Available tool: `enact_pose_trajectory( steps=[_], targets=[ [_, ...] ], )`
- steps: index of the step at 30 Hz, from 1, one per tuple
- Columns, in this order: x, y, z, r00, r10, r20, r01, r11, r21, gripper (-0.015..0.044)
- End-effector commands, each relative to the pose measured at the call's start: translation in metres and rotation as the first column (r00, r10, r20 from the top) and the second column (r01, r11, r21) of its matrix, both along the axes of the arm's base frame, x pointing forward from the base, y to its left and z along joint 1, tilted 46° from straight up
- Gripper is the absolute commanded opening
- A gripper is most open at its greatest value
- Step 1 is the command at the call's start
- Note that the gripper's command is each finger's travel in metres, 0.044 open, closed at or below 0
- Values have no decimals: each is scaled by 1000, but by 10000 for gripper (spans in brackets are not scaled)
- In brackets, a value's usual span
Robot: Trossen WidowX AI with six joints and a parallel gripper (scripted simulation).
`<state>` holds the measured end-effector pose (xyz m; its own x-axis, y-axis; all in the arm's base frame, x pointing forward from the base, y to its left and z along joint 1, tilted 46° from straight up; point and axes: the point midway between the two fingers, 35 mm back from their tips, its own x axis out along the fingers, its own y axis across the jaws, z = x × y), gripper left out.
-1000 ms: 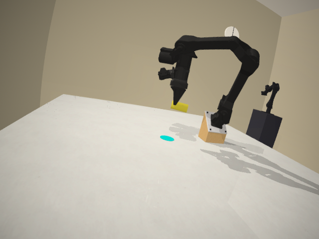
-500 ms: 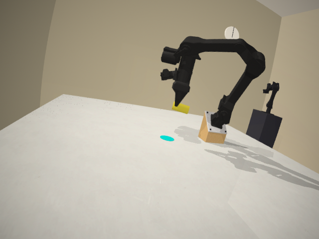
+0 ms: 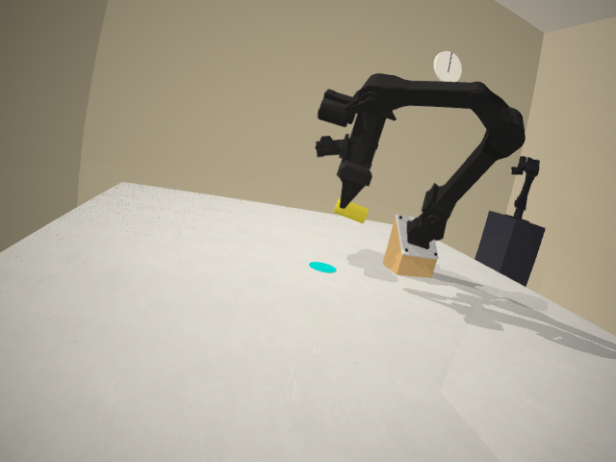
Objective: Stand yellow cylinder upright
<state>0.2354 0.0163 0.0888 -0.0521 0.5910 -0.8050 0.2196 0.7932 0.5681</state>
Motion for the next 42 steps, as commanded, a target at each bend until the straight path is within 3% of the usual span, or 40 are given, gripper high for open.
enact_pose_trajectory(
  steps=[1, 42],
  targets=[
    [-4, 0, 0, 1000, -9, 16, 9, 1000, -28, 105],
    [-19, 5, -2, 983, -83, 165, 115, 973, -198, 105]
  ],
)
